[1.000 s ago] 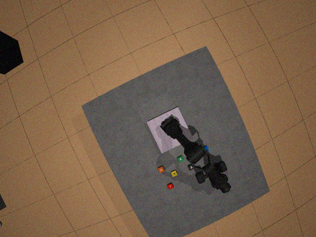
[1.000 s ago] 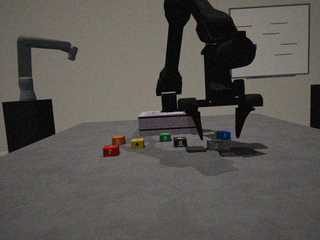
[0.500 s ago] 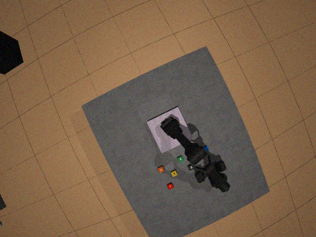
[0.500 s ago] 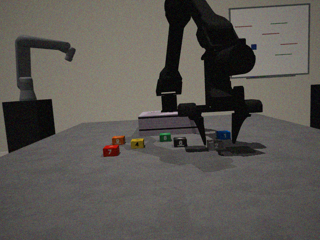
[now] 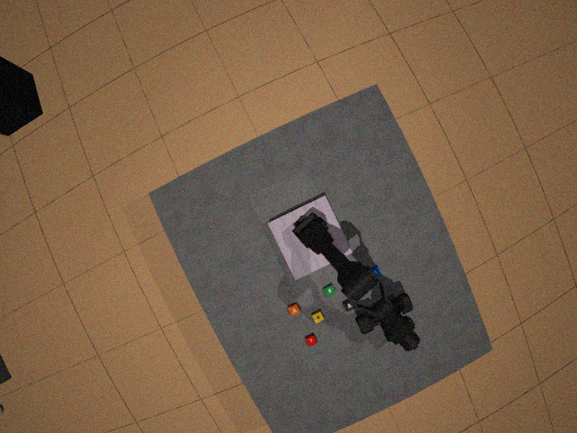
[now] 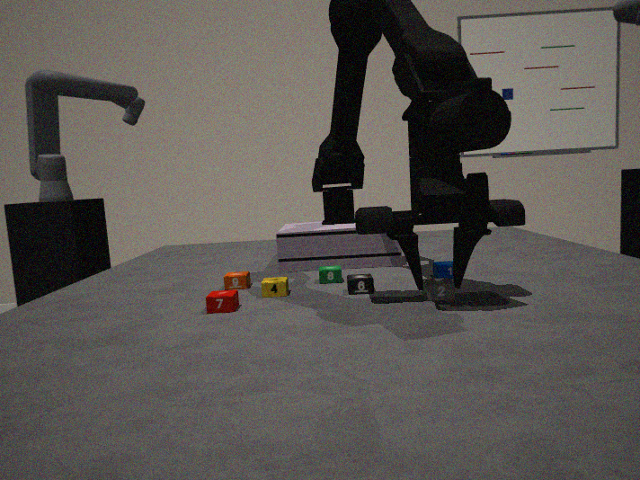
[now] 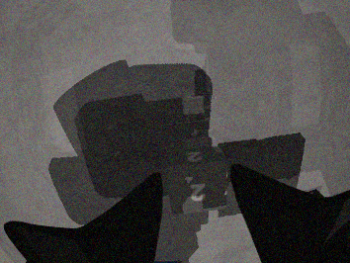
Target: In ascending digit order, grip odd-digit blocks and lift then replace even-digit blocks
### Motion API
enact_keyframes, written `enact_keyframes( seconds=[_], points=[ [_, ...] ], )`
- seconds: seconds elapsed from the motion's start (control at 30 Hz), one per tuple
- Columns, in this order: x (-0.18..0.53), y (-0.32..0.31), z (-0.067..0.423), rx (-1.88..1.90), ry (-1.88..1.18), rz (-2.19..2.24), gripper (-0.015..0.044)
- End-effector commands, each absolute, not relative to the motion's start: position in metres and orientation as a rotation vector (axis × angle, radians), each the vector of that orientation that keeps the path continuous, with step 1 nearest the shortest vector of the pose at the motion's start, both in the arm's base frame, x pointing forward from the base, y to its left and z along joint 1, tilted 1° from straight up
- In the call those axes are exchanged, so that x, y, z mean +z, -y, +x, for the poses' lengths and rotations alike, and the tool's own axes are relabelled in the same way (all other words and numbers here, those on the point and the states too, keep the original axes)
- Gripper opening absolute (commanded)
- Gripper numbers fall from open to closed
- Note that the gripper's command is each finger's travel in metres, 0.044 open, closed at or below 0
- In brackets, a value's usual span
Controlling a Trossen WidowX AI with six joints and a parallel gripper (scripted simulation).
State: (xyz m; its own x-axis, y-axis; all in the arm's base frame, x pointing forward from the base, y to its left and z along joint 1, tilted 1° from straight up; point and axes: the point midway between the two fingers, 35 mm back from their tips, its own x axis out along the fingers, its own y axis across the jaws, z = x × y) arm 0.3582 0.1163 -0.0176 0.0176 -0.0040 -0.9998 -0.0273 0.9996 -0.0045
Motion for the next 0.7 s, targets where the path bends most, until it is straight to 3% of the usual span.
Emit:
enact_keyframes(
  seconds=[0.0, 0.67],
  points=[
    [-0.0199, -0.1158, 0.3577, 0.02, -1.557, -0.032, 0.012],
    [-0.0188, -0.1159, 0.3592, 0.023, -1.551, -0.033, 0.012]
  ],
)
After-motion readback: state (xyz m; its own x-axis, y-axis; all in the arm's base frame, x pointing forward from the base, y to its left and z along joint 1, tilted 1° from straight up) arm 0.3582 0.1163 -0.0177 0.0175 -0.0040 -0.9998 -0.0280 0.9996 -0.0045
